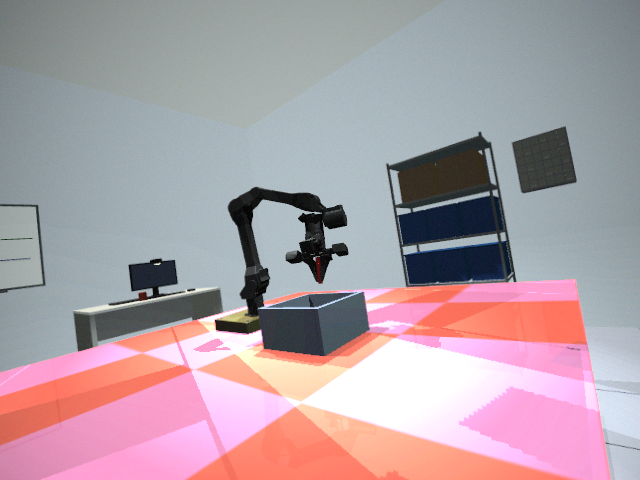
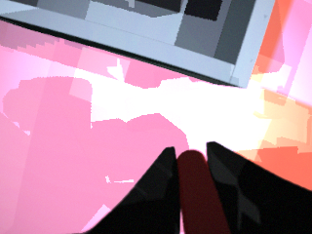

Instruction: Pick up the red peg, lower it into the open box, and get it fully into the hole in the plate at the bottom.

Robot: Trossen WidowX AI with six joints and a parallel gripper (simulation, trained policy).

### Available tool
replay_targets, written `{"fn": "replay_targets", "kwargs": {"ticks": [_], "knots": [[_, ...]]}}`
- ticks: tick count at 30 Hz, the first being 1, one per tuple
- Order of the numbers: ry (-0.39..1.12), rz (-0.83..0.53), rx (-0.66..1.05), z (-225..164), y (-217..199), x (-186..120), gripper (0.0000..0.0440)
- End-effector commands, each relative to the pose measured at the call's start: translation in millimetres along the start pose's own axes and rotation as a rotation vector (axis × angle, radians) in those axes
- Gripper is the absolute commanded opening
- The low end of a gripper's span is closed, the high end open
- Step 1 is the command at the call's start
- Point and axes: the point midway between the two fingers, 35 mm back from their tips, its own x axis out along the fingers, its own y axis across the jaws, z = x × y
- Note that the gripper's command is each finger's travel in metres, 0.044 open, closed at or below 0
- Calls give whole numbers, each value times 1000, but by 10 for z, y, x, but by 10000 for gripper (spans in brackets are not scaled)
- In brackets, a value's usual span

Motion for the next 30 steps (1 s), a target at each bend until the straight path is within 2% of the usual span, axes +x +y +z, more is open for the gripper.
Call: {"fn": "replay_targets", "kwargs": {"ticks": [1, 16, 30], "knots": [[-20, 6, 33, 164, 44, 5, 0], [-75, 5, 121, 894, 112, 239, 0], [-46, 3, 64, 1344, 90, 626, 2]]}}
